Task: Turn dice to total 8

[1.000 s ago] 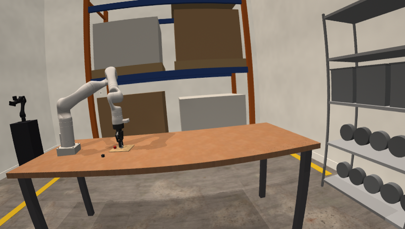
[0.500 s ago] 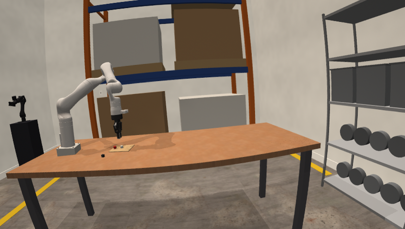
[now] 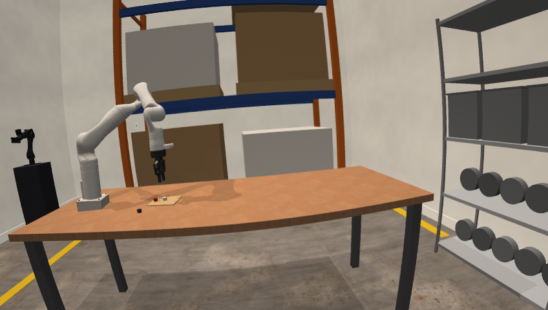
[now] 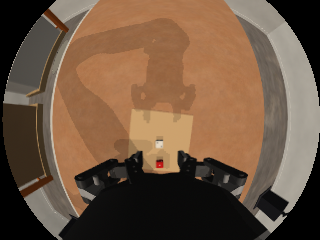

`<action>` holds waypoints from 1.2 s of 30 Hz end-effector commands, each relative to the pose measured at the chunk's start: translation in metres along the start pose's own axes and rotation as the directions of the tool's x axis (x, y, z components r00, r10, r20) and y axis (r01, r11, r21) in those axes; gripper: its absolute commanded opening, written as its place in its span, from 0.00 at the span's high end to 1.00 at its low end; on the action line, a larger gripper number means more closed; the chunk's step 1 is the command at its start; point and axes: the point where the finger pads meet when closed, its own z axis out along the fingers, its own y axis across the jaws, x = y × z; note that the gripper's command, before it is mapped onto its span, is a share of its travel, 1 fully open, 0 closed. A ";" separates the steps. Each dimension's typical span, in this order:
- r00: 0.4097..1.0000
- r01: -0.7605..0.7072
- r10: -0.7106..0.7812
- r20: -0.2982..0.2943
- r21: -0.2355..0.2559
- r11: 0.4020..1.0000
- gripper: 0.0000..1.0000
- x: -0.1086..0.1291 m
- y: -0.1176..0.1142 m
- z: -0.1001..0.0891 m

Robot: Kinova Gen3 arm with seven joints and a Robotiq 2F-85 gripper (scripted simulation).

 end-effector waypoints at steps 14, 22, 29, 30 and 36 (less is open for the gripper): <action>1.000 0.001 -0.001 -0.002 0.001 1.000 0.00 0.000 0.000 -0.001; 1.000 -0.014 0.014 -0.001 0.001 1.000 0.00 0.000 0.001 0.000; 0.992 -0.125 0.125 0.002 0.001 0.992 0.00 -0.004 0.012 0.001; 0.988 -0.151 0.151 0.002 0.001 0.988 0.00 -0.005 0.014 0.002; 0.959 -0.284 0.284 0.005 0.001 0.959 0.00 -0.010 0.026 0.004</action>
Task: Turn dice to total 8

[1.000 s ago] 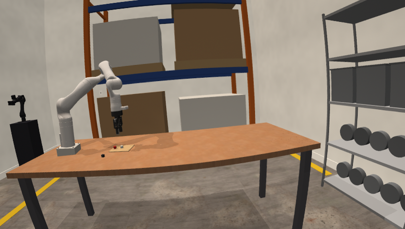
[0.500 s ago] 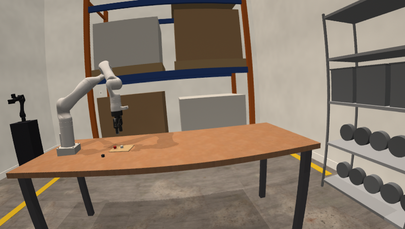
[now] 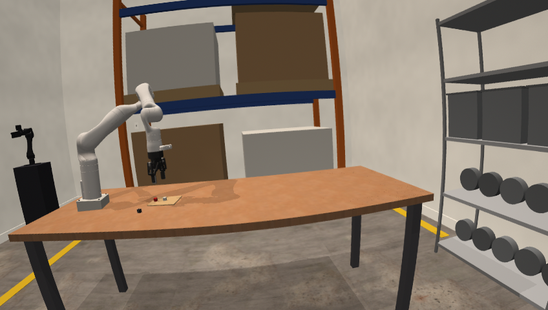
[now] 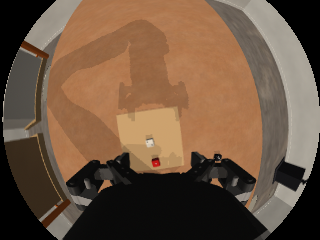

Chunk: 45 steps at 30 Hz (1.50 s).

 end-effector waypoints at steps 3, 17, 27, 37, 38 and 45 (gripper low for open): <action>0.986 -0.167 0.167 0.005 -0.004 0.986 0.00 -0.003 0.020 0.003; 0.680 -0.733 0.733 0.005 -0.007 0.680 0.00 -0.018 0.080 0.010; 0.235 -0.972 0.972 -0.001 -0.003 0.235 0.00 -0.035 0.122 0.015; -0.009 -1.000 1.000 -0.003 0.003 -0.009 0.00 -0.044 0.141 0.017; -0.028 -1.000 1.000 -0.003 0.003 -0.028 0.00 -0.044 0.142 0.017; -0.087 -0.996 0.996 -0.003 0.005 -0.087 0.00 -0.047 0.147 0.018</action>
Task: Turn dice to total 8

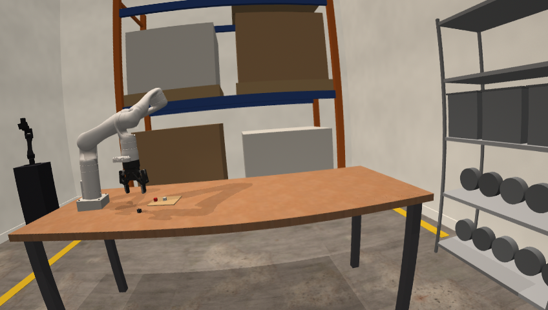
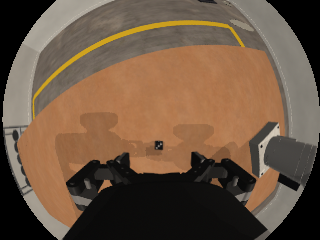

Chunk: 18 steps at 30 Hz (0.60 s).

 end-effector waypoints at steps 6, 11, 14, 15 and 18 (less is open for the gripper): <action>1.000 -0.012 0.012 -0.001 0.000 1.000 0.69 0.003 0.001 0.000; 1.000 -0.012 0.012 -0.001 0.000 1.000 0.69 0.003 0.001 0.000; 1.000 -0.012 0.012 -0.001 0.000 1.000 0.69 0.003 0.001 0.000; 1.000 -0.012 0.012 -0.001 0.000 1.000 0.69 0.003 0.001 0.000; 1.000 -0.012 0.012 -0.001 0.000 1.000 0.69 0.003 0.001 0.000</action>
